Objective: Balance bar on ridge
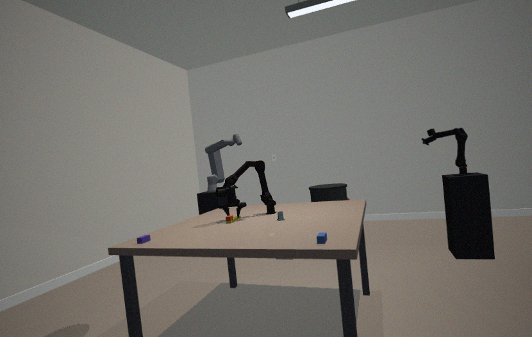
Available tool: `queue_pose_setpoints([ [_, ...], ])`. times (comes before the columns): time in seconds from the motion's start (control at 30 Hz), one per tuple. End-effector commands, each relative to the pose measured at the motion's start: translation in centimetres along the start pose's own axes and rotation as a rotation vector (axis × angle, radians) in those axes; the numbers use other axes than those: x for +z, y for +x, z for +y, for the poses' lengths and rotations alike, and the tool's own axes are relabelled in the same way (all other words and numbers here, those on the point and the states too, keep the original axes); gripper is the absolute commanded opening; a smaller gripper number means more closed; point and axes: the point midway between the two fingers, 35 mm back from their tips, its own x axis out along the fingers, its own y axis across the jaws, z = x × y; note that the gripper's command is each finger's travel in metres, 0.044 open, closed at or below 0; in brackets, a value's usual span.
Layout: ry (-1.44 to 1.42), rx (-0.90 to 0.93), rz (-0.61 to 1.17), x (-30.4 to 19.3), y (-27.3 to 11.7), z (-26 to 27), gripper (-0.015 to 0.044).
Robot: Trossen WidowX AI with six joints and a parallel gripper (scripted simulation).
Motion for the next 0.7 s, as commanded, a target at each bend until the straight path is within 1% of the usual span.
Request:
queue_pose_setpoints([
  [0.0,0.006,-0.003,-0.009,0.21,0.98,-0.14,0.0315],
  [0.63,0.006,-0.003,-0.009,0.21,1.09,-0.15,0.0315],
  [0.67,0.000,-0.006,-0.006,0.16,1.01,-0.16,0.0289],
])
